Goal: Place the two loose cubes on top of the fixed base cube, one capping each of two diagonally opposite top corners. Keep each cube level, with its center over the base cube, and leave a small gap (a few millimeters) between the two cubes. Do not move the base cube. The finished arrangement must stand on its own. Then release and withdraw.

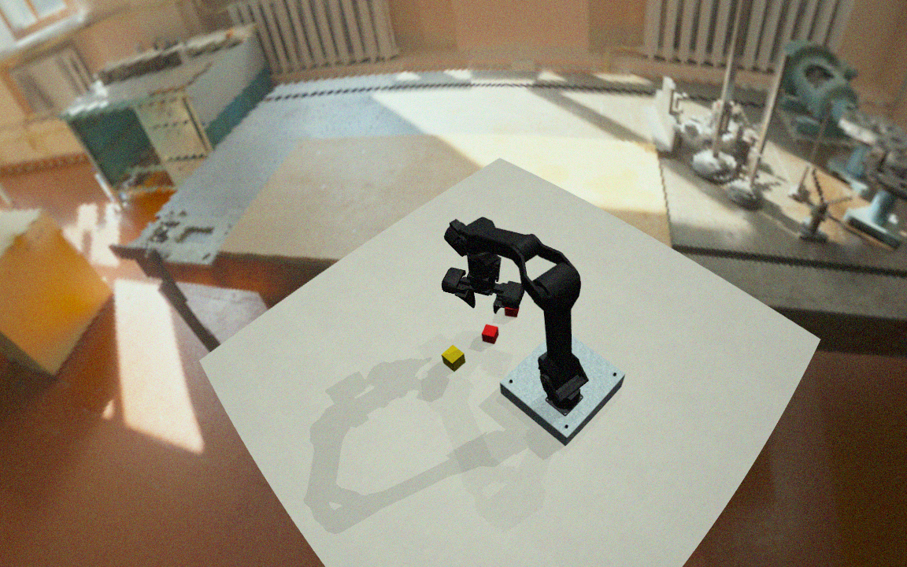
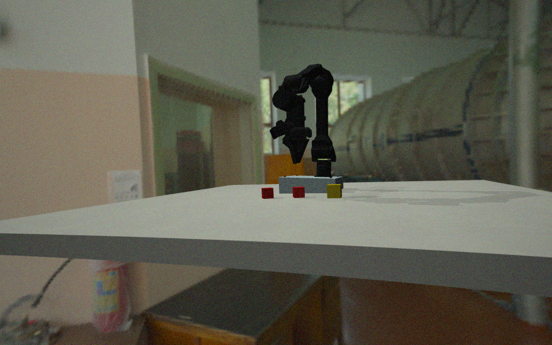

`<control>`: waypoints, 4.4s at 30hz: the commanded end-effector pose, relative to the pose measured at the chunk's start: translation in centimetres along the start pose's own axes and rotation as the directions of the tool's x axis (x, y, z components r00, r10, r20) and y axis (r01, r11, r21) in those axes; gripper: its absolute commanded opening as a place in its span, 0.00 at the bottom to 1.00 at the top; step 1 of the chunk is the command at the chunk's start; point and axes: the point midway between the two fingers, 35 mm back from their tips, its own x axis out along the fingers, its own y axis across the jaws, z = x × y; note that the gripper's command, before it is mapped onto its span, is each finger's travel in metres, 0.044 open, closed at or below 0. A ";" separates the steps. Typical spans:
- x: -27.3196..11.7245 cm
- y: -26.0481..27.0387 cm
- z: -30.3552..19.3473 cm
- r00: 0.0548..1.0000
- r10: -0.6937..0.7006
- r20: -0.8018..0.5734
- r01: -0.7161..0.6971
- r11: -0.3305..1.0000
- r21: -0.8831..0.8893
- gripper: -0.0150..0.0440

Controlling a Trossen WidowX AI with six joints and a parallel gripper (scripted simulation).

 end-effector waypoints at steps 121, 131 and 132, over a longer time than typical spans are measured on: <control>0.2 2.1 -5.1 0.999 -0.034 -0.024 -0.003 0.514 -0.858 0.43; 0.9 2.8 -7.1 0.999 -0.033 -0.026 -0.022 0.116 -0.993 0.43; 1.0 2.8 -7.3 0.999 -0.033 -0.026 -0.024 0.074 -0.997 0.43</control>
